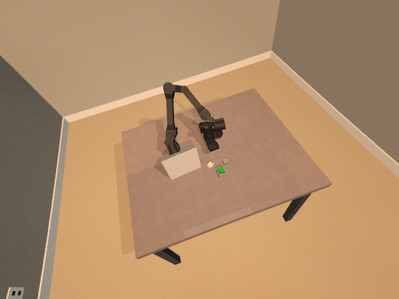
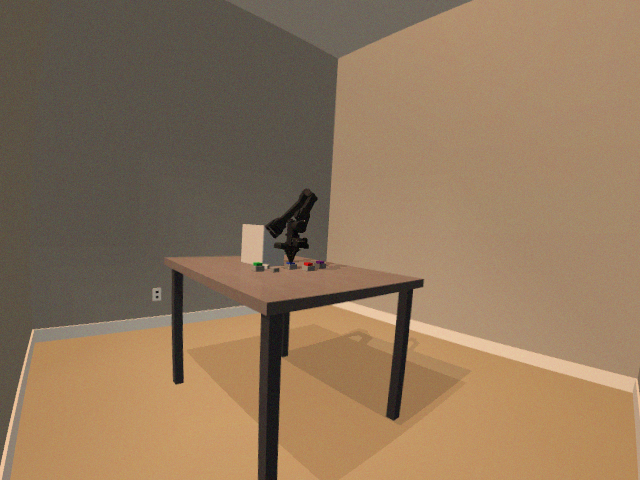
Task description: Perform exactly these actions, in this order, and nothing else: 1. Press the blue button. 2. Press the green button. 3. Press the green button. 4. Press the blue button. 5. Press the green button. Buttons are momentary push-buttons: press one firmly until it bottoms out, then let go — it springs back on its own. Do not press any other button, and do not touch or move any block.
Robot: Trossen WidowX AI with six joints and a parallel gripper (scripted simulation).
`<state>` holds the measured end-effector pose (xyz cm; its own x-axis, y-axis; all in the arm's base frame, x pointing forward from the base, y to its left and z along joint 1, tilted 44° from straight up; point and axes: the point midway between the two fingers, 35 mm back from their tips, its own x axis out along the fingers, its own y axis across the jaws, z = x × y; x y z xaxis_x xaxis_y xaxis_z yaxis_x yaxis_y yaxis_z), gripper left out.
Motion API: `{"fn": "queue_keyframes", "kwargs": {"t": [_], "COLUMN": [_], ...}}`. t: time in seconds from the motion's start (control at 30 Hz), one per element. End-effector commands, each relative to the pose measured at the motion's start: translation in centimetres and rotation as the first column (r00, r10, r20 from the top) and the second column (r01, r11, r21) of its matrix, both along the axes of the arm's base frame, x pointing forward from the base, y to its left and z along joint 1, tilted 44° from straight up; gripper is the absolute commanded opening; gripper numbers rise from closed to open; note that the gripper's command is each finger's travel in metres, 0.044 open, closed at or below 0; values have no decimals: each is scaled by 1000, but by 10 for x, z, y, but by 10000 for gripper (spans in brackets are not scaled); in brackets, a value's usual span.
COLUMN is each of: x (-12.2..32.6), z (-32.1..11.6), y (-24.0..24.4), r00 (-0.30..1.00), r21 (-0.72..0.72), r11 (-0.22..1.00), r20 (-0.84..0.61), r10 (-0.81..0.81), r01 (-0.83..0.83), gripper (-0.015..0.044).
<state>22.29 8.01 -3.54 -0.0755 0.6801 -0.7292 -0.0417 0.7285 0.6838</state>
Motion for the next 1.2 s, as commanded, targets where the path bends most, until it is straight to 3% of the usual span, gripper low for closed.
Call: {"fn": "queue_keyframes", "kwargs": {"t": [0.0, 0.43, 0.6, 0.73, 0.87, 1.17], "x": [-2, 1, 6, 6, 17, 22], "z": [0, 25, 66, 68, 50, -37], "y": [1, -24, -63, -64, -90, -187], "r00": [1000, 1000, 1000, 1000, 1000, 1000], "r21": [5, 3, 0, 1, -11, -19], "r11": [1000, 1000, 1000, 1000, 1000, 1000], "r20": [-10, -9, -10, -10, -8, -6], "r10": [-5, -5, -5, -5, -8, -8], "r01": [5, 5, 5, 5, 8, 8], "gripper": [20, 20, 20, 20, 20, 20]}}
